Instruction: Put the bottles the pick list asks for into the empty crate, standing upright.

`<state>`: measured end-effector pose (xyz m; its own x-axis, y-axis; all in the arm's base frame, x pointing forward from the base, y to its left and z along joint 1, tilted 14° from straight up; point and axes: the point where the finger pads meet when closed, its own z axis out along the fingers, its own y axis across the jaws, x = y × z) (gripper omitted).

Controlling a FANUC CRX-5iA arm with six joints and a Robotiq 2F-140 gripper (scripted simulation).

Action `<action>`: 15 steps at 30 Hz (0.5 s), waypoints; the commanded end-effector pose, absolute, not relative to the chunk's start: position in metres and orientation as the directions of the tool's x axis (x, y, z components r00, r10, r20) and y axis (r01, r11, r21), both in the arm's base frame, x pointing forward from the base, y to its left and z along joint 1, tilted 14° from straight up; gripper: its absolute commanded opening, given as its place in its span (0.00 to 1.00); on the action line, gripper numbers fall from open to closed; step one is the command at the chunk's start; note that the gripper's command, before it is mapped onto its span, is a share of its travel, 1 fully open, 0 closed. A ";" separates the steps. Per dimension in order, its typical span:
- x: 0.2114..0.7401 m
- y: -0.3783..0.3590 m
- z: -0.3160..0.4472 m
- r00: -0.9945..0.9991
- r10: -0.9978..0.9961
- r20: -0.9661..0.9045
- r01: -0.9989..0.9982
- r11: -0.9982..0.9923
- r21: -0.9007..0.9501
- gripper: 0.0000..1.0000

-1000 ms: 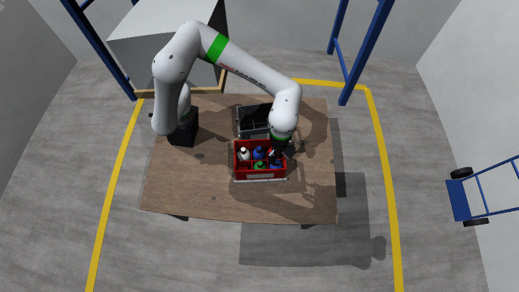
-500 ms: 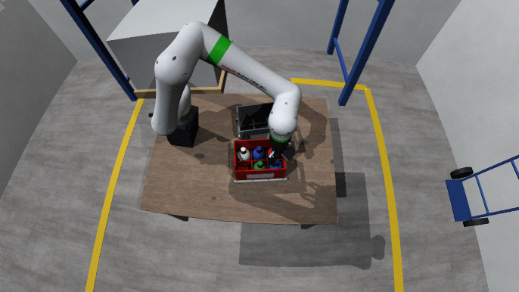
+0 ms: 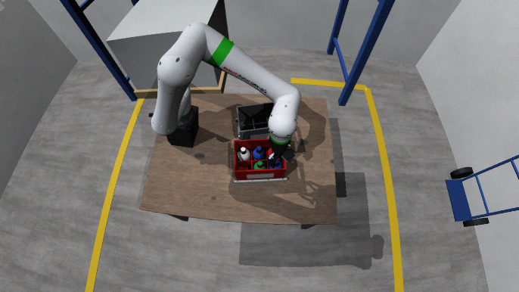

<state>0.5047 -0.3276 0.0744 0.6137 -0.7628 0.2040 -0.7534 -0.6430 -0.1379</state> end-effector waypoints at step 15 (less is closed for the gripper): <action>0.509 -0.329 0.061 0.613 -0.763 0.206 -0.753 -0.643 -0.138 0.44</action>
